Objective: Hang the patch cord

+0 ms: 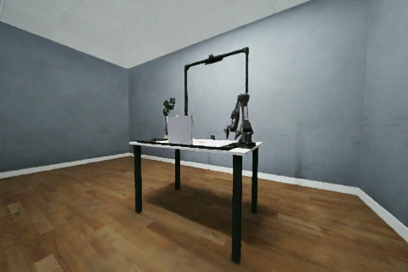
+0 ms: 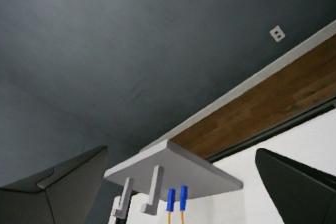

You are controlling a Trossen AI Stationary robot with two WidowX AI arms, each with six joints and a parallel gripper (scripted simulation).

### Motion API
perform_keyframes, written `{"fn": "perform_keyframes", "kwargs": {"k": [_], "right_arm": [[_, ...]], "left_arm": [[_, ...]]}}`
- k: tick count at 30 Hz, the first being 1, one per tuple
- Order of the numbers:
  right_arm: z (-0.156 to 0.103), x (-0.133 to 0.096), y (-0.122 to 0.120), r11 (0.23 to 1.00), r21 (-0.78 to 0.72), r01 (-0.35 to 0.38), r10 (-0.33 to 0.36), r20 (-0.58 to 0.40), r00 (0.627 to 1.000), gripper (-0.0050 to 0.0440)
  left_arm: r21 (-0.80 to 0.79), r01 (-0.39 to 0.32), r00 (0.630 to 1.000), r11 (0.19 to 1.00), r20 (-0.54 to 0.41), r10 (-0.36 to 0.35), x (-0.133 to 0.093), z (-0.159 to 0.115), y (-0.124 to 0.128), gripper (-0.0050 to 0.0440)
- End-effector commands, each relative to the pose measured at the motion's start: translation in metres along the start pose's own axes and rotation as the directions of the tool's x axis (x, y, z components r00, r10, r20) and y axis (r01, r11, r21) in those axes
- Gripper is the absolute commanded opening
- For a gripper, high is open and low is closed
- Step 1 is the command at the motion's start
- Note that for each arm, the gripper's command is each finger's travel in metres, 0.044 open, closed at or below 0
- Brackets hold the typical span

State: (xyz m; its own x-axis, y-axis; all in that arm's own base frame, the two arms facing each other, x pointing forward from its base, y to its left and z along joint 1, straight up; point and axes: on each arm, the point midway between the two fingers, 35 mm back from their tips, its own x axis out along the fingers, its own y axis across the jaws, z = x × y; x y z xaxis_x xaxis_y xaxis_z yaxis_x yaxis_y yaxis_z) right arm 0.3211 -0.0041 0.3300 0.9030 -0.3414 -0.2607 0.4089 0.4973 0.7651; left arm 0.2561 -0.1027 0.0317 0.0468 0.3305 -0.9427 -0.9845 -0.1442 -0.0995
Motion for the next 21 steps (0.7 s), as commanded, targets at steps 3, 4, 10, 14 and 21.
{"fn": "perform_keyframes", "kwargs": {"k": [3, 4, 10, 14, 21], "right_arm": [[-0.007, 0.002, 0.003, 0.995, -0.080, -0.051, 0.049, -0.035, 0.998, 0.0440], [-0.009, 0.003, 0.003, 0.992, -0.104, -0.068, 0.063, -0.045, 0.997, 0.0440], [-0.017, 0.003, 0.006, 0.970, -0.202, -0.138, 0.123, -0.085, 0.989, 0.0440], [-0.021, 0.003, 0.007, 0.951, -0.253, -0.177, 0.155, -0.105, 0.982, 0.0440], [-0.025, 0.003, 0.008, 0.922, -0.314, -0.226, 0.195, -0.129, 0.972, 0.0440]], "left_arm": [[0.088, 0.118, 0.990, 0.989, -0.094, -0.110, 0.001, -0.014, -0.034, 0.0440], [0.123, 0.166, 0.982, 0.978, -0.114, -0.152, 0.004, -0.019, -0.046, 0.0440], [0.289, 0.285, 0.957, 0.914, -0.138, -0.255, 0.015, -0.026, -0.077, 0.0440], [0.362, 0.360, 0.933, 0.860, -0.154, -0.325, 0.019, -0.030, -0.097, 0.0440], [0.425, 0.474, 0.879, 0.771, -0.179, -0.442, 0.018, -0.036, -0.127, 0.0440]]}}
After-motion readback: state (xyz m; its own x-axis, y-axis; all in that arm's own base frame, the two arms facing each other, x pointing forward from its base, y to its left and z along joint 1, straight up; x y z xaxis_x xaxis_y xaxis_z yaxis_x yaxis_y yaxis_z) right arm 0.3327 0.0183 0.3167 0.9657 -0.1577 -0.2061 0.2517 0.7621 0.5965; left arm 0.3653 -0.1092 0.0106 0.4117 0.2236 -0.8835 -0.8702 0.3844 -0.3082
